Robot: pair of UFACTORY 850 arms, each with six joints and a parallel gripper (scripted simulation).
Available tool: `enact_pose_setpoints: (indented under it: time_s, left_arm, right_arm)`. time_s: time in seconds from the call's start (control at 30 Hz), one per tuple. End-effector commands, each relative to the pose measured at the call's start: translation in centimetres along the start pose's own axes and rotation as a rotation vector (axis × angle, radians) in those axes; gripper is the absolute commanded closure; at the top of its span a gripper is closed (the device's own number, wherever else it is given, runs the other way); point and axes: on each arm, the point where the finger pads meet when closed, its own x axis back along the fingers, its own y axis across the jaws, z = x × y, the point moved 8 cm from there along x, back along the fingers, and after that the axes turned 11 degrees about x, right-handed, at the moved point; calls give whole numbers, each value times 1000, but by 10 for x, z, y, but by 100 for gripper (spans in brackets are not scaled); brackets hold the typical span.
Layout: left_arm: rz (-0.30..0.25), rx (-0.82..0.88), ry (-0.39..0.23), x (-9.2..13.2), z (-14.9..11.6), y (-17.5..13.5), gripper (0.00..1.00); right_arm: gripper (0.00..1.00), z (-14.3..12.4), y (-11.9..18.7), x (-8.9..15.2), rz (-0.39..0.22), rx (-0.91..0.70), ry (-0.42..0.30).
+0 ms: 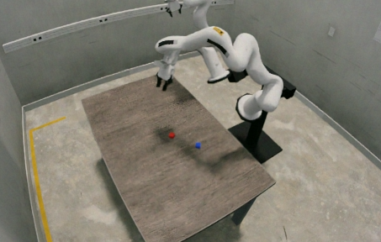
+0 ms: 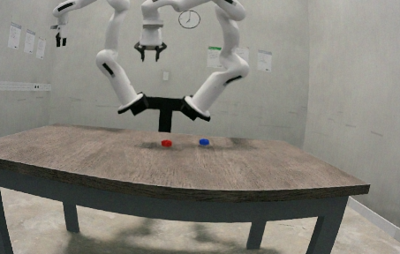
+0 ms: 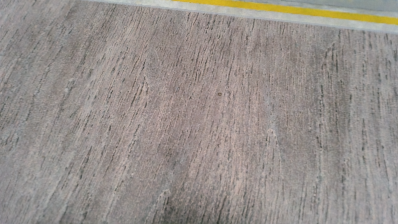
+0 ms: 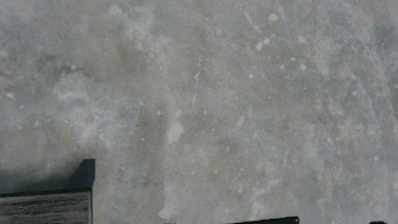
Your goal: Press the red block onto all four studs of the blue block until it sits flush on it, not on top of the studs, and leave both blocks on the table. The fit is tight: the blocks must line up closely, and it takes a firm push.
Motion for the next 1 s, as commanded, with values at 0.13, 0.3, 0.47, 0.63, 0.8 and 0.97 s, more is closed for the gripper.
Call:
enact_pose_setpoints:
  time_s: [0.13, 0.3, 0.47, 0.63, 0.8, 0.97]
  left_arm:
    - [-15, -122, -271, -2, 23, 0, 41]
    - [-15, -122, -271, -2, 23, 0, 41]
    - [-15, -122, -271, -2, 23, 0, 41]
    - [-22, -186, -413, -6, -15, -40, 41]
    - [-24, -202, -448, -7, -25, -50, 41]
    - [-24, -202, -448, -7, -25, -50, 41]
  right_arm:
    - [0, 0, 0, 1, 0, 0, 2]
    - [0, 0, 0, 1, 0, 0, 2]
    - [0, 0, 0, 1, 0, 0, 2]
    - [0, 0, 0, 1, 0, 0, 2]
    - [0, 0, 0, 1, 0, 0, 2]
    - [0, 0, 0, 1, 0, 0, 2]
